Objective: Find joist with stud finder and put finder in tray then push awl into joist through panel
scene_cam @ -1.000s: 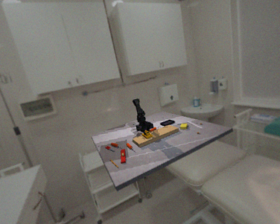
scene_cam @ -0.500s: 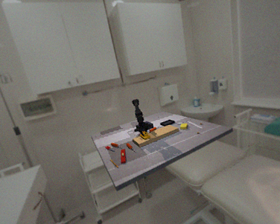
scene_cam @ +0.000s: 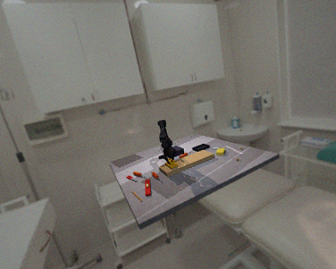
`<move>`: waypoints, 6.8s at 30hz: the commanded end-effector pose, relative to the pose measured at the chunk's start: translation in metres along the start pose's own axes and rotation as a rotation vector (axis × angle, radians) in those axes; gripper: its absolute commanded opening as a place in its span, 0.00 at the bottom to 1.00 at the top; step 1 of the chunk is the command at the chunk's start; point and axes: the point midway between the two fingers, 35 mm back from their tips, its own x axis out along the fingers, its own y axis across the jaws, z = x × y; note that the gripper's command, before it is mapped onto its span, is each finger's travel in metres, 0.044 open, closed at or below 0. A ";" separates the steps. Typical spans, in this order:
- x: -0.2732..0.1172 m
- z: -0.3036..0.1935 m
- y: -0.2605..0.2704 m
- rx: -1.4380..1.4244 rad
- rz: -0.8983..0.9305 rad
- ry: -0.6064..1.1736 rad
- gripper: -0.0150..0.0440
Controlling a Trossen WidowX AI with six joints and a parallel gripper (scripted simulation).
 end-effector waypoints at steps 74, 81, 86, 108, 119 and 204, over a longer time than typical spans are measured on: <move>-0.083 0.061 0.099 -0.310 0.100 -0.012 0.25; -0.082 0.062 0.150 -0.422 0.139 -0.016 0.25; -0.082 0.059 0.186 -0.502 0.166 -0.018 0.25; -0.091 0.010 0.332 -0.855 0.284 -0.024 0.25; -0.101 -0.034 0.393 -1.033 0.340 -0.024 0.25; -0.047 -0.213 0.501 -1.495 0.479 -0.020 0.25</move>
